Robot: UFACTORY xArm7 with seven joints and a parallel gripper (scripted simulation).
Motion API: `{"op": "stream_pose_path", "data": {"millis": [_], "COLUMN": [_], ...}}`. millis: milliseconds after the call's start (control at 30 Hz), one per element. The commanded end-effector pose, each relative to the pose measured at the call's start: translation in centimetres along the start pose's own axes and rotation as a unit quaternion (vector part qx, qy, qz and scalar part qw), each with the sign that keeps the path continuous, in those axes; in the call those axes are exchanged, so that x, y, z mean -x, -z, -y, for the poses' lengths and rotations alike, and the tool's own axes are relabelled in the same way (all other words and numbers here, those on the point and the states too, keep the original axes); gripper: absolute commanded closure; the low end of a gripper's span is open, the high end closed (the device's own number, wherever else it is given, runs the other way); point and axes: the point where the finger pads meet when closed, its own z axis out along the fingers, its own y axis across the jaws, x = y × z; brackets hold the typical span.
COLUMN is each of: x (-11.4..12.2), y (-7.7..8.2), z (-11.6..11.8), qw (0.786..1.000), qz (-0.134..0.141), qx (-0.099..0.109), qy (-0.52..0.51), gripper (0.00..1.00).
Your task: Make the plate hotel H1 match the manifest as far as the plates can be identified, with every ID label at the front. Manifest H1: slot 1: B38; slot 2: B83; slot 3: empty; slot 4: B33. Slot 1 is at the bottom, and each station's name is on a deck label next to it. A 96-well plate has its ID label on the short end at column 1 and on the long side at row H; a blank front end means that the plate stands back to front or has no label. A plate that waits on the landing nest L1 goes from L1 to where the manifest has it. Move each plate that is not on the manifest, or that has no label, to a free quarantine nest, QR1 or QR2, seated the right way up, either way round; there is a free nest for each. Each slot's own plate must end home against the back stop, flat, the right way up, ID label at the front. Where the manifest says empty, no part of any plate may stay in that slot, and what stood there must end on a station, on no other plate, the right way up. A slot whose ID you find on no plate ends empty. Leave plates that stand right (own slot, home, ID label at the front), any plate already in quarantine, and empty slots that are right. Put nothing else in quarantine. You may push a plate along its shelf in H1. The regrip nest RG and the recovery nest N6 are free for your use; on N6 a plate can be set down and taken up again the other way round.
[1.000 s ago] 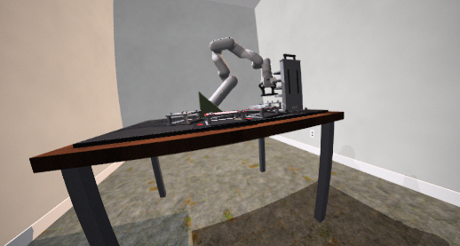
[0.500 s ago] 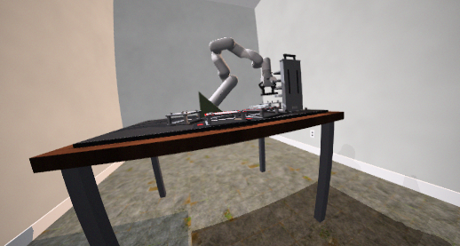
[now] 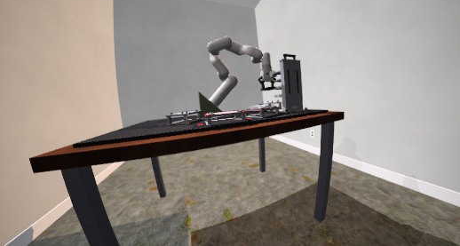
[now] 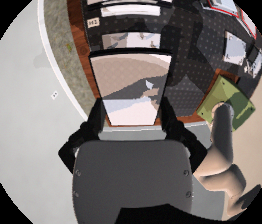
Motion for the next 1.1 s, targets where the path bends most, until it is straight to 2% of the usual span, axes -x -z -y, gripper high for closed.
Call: {"op": "stream_pose_path", "data": {"millis": [0,100,167,667,733,1067], "x": [0.0,0.0,0.0,0.0,0.0,0.0], "y": [1.4,2.4,2.4,7.5,7.5,10.8], "z": [0.1,0.1,0.1,0.1,0.1,0.0], "qw": [1.0,1.0,1.0,1.0,1.0,1.0], "qz": [-0.001,-0.001,-0.001,-0.001,-0.001,-0.001], "qx": [-0.001,-0.001,-0.001,-0.001,-0.001,-0.001], "qy": [0.0,0.0,0.0,0.0,0.0,0.0], "gripper": [1.0,1.0,1.0,1.0,1.0,1.0]}}
